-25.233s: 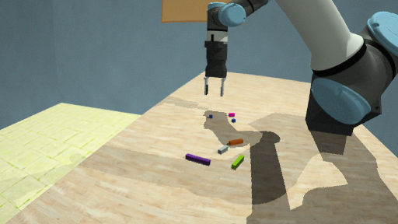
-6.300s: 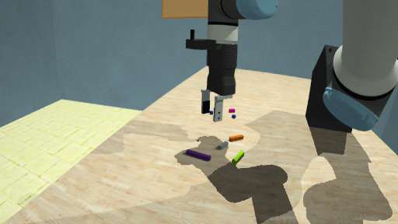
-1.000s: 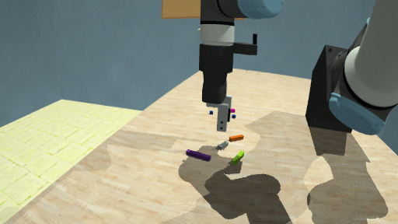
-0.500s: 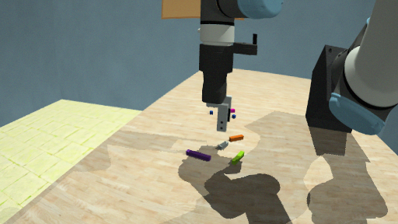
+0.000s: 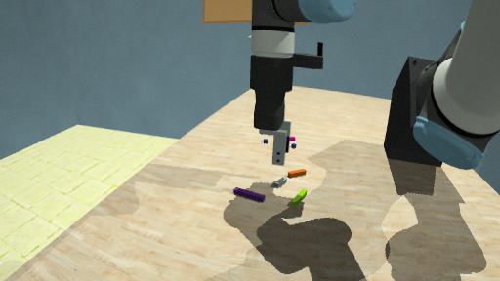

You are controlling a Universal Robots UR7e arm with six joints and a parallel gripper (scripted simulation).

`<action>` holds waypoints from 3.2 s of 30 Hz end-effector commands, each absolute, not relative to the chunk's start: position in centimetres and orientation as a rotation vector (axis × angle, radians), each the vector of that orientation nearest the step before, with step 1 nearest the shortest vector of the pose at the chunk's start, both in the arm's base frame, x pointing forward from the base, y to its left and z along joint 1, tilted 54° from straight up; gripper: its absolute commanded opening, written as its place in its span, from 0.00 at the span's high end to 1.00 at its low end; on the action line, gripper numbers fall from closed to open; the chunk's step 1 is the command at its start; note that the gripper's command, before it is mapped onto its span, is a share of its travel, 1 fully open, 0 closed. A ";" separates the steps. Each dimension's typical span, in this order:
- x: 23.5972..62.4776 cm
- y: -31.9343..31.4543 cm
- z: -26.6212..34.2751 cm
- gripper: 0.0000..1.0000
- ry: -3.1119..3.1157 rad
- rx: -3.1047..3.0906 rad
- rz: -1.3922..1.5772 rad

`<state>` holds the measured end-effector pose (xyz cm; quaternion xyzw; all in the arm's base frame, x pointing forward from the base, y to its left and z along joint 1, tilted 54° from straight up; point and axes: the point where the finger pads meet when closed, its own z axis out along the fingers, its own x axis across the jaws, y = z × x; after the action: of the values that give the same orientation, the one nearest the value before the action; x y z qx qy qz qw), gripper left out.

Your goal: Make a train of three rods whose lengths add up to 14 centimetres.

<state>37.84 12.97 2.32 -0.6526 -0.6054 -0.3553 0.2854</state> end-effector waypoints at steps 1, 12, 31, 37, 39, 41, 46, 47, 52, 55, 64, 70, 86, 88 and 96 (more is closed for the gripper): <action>37.9 12.9 2.3 0.00 -1.619 -1.746 -0.951; 37.9 12.9 2.3 0.00 -1.619 -1.746 -0.951; 37.9 12.9 2.3 0.00 -1.619 -1.746 -0.951; 37.9 12.9 2.3 0.00 -1.619 -1.746 -0.951; 37.9 12.9 2.3 0.00 -1.622 -1.744 -0.952; 37.9 12.9 2.3 0.00 -1.622 -1.744 -0.952; 37.8 12.9 2.3 0.00 -1.659 -1.719 -0.969; 37.8 12.9 2.3 0.00 -1.674 -1.709 -0.976; 37.6 12.8 2.3 0.00 -1.790 -1.627 -1.028; 37.5 12.7 2.3 0.00 -1.888 -1.551 -1.072; 37.4 12.5 2.2 0.00 -2.094 -1.368 -1.162; 37.4 12.4 2.3 0.00 -2.239 -1.217 -1.225; 37.5 12.2 2.4 0.00 -2.561 -0.791 -1.355; 37.5 12.2 2.4 0.00 -2.584 -0.753 -1.365; 37.5 12.2 2.5 0.00 -2.612 -0.707 -1.375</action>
<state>37.46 12.28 2.43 -0.2460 -0.8555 -0.4515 0.0607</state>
